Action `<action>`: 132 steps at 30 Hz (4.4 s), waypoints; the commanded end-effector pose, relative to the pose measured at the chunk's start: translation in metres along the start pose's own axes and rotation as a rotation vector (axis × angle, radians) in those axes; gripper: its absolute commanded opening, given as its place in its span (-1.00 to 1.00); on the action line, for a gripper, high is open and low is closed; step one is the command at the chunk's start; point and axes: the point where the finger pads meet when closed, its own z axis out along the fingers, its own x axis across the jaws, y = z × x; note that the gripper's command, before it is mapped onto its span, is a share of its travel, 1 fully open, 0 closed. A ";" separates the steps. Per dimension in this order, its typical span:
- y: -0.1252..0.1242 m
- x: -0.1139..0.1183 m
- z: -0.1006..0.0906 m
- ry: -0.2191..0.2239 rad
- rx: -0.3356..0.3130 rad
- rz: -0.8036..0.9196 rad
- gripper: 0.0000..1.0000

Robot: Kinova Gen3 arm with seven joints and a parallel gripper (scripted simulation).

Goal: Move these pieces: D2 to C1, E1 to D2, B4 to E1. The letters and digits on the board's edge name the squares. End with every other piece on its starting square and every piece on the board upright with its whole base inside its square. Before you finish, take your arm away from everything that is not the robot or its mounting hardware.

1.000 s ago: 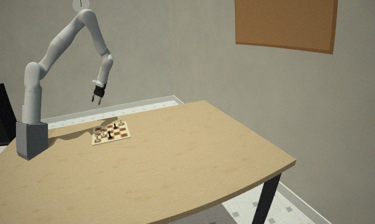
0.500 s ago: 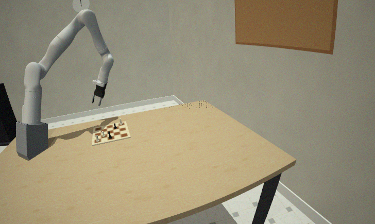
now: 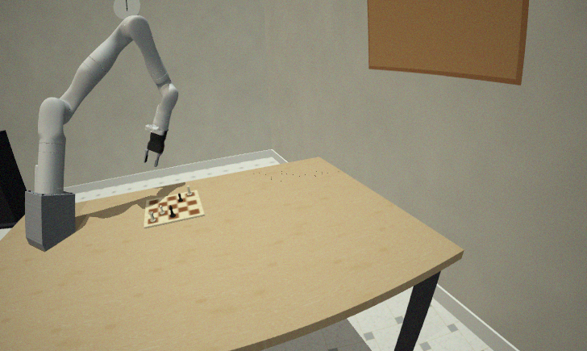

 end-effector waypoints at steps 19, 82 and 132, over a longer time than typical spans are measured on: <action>-0.003 -0.003 0.002 -0.037 0.074 -0.023 1.00; -0.023 -0.022 0.004 -0.149 0.287 -0.059 1.00; -0.040 -0.037 0.006 -0.241 0.467 -0.089 1.00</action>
